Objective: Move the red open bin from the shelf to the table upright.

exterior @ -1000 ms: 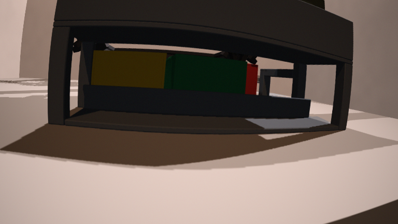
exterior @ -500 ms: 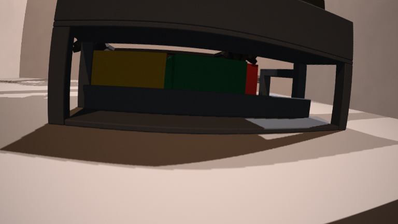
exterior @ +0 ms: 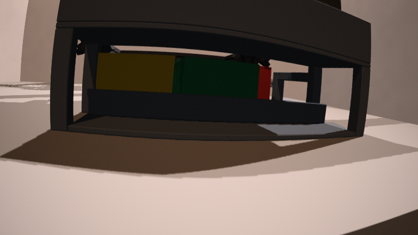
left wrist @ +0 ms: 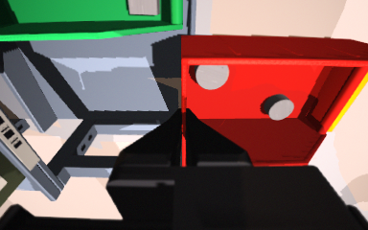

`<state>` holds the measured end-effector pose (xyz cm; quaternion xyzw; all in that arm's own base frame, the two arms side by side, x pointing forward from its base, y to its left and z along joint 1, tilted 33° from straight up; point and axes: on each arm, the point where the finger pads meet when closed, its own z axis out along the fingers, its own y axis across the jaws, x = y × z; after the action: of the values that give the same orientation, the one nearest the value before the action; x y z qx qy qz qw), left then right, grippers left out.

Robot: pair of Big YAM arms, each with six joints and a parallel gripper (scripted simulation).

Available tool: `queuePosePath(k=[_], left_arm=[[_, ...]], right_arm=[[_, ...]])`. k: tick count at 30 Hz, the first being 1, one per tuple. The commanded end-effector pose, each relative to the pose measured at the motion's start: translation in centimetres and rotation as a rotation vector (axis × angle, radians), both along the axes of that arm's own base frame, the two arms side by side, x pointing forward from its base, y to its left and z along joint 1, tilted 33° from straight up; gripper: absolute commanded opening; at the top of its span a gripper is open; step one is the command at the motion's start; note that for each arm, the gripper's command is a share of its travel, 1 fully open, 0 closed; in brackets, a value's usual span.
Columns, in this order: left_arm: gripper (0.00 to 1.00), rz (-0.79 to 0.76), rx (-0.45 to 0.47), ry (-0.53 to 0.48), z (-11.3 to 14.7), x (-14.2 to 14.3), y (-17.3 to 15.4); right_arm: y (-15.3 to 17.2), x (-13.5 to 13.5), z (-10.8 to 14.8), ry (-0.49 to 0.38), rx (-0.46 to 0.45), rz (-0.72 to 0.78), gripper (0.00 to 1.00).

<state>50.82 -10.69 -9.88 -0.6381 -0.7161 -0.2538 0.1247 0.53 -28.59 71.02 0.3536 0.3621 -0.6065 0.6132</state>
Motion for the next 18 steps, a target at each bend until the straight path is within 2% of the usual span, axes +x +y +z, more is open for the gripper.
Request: queuePosePath(k=[1,18], left_arm=[[0.0,-0.028,-0.035,-0.082,3.79,2.39,-3.24],[0.0,-0.032,-0.033,-0.08,3.72,2.22,-3.37]], right_arm=[[1.58,-0.45,1.09,-0.006,-0.048,-0.01,1.0],[1.58,-0.45,1.09,-0.006,-0.048,-0.01,1.0]])
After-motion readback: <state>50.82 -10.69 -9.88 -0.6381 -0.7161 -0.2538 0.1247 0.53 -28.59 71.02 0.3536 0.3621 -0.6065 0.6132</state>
